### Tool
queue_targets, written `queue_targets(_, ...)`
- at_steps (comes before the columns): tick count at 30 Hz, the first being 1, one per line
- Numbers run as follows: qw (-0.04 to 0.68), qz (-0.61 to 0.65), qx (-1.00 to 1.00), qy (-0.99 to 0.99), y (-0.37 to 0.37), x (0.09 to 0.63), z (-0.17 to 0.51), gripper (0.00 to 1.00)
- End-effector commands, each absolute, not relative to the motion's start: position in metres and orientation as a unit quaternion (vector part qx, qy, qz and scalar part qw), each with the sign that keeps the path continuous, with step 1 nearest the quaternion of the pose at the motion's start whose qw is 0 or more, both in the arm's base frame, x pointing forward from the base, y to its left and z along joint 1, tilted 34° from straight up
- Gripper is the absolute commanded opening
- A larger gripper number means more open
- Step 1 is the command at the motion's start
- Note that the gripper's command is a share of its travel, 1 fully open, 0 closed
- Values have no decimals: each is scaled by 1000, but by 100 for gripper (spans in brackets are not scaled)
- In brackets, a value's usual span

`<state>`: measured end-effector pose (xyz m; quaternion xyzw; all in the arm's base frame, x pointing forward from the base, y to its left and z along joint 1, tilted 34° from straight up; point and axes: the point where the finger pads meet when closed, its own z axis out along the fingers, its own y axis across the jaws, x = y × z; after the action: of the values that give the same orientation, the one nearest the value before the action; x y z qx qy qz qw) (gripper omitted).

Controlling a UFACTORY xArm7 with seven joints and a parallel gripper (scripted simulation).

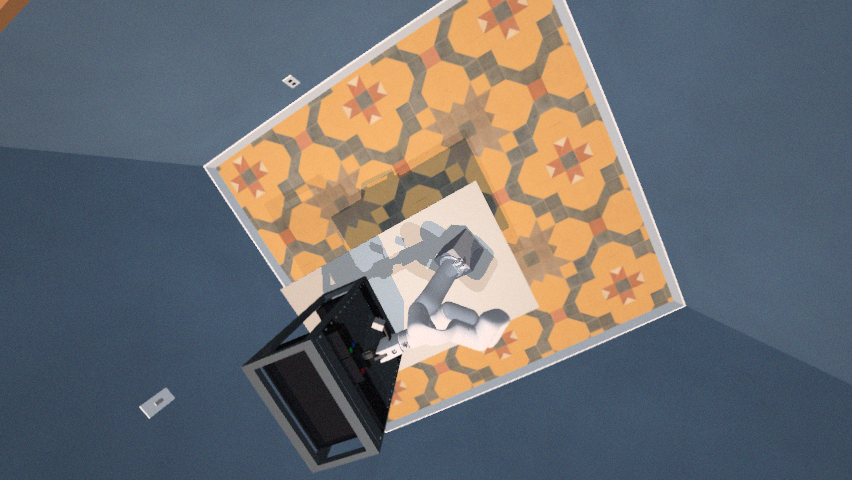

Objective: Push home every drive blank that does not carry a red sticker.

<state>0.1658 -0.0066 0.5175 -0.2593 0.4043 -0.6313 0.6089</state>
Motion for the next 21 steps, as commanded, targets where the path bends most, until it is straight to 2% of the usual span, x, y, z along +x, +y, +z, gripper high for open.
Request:
queue_targets(1,609,-632,-259,403,-6,166,519,0)
queue_targets(21,609,-632,-259,403,-8,174,525,0)
